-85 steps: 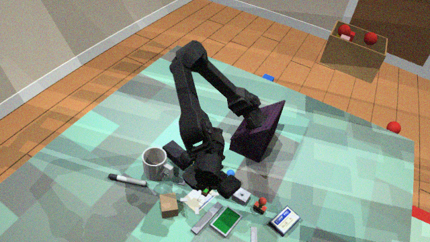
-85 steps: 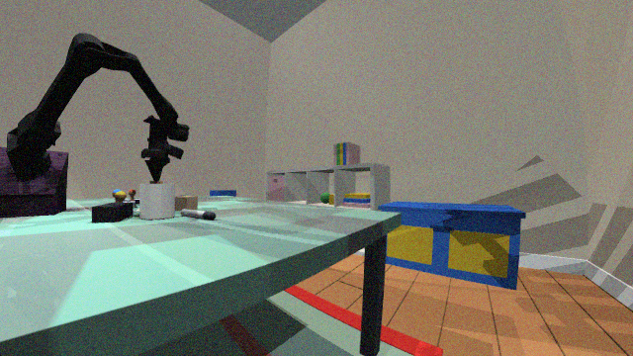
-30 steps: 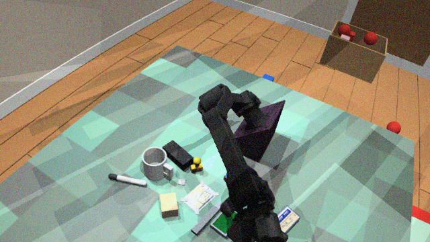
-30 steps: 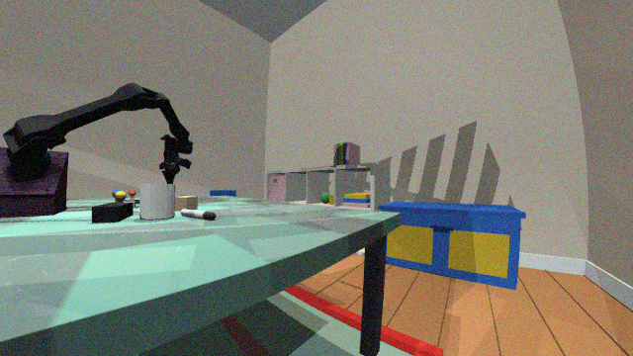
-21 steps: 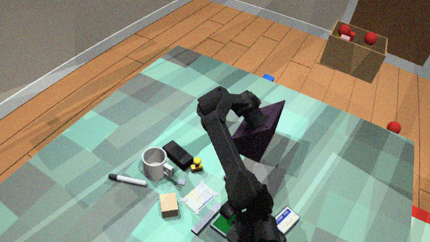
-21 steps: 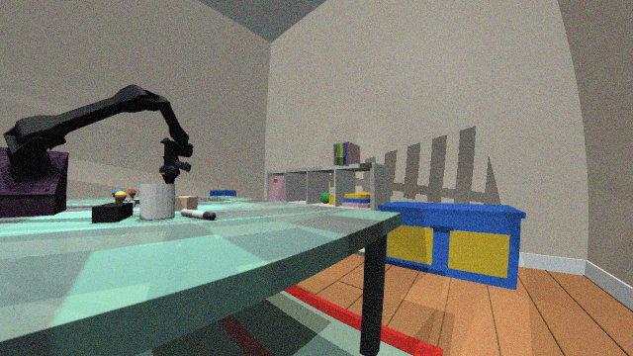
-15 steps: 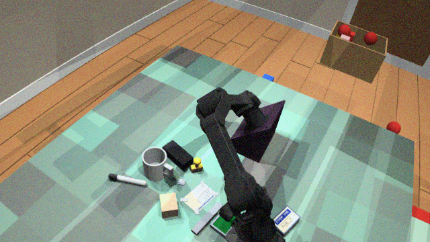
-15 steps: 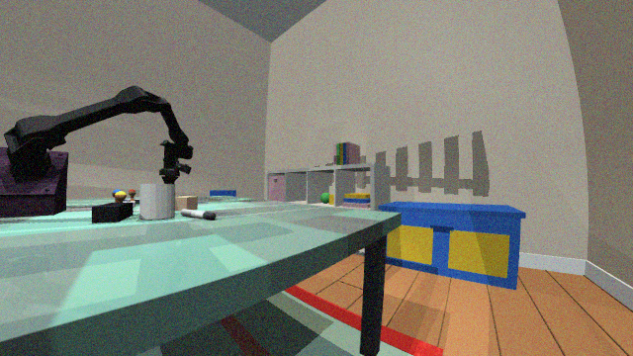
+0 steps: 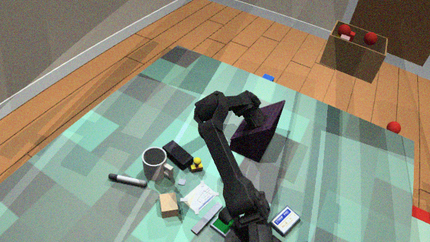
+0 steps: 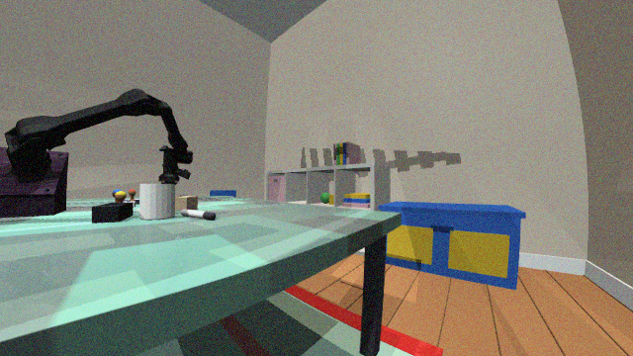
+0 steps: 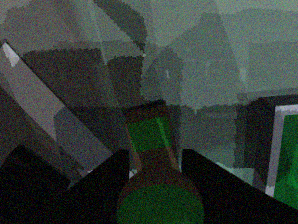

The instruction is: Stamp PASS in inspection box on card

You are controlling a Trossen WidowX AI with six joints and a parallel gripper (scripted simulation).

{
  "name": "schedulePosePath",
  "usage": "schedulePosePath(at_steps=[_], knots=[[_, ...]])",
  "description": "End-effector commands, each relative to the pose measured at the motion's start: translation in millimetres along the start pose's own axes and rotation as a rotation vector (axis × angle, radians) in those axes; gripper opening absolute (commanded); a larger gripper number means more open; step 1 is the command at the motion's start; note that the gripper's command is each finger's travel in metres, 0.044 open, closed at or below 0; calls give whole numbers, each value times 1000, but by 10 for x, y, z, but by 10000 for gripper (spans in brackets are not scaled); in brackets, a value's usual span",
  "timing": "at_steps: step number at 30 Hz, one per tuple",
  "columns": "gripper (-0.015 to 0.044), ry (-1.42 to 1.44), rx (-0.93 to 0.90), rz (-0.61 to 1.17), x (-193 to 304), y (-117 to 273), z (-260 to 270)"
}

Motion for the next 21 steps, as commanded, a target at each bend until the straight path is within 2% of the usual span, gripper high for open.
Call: schedulePosePath(at_steps=[1,10,14,19,21], knots=[[26,0,0,0,0,0,0],[254,0,0,0,0,0,0],[254,1,-1,0,-9,102,17],[254,6,-3,2,-16,932,48],[254,7,-1,1,0,1149,26]])
Point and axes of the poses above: the point midway between the two fingers, 35 mm back from their tips, its own y axis back along the fingers, its own z axis across the jaws, x = y × z, the point moved 1 cm from there along y, back along the fingers, and after that the axes turned 15 degrees about -y, right-handed, at the moved point
